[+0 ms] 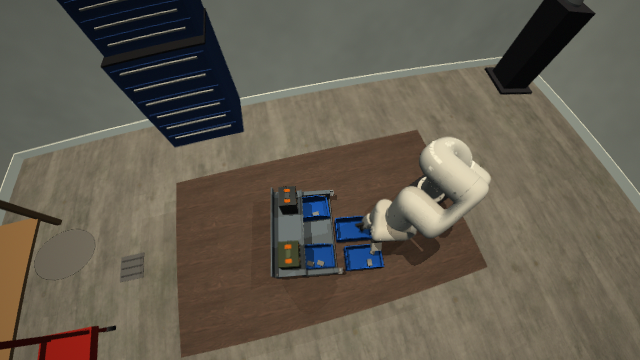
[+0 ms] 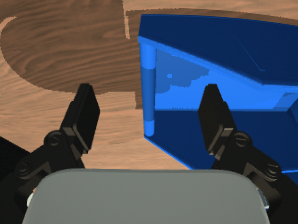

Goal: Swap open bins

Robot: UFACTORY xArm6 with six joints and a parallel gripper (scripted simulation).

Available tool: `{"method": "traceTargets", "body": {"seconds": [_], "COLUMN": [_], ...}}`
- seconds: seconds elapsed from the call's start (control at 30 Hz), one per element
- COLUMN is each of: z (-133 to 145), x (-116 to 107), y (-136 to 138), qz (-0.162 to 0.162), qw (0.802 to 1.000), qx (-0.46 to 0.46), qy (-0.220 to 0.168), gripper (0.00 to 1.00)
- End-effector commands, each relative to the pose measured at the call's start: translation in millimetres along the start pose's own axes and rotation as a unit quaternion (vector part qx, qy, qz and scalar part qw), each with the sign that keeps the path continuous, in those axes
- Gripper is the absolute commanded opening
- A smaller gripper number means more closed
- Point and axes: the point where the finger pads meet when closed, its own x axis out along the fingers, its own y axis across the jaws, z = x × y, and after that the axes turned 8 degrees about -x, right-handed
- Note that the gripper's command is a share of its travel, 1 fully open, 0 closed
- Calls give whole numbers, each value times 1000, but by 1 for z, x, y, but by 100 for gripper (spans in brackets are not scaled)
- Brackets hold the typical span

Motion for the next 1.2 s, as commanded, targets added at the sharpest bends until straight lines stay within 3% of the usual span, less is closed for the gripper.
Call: {"method": "traceTargets", "body": {"seconds": [0.0,1.17], "z": [0,0], "x": [-2,-36], "y": [1,1], "qz": [0,1], "qw": [1000,1000], "qx": [0,0], "qy": [0,0], "gripper": [95,95]}}
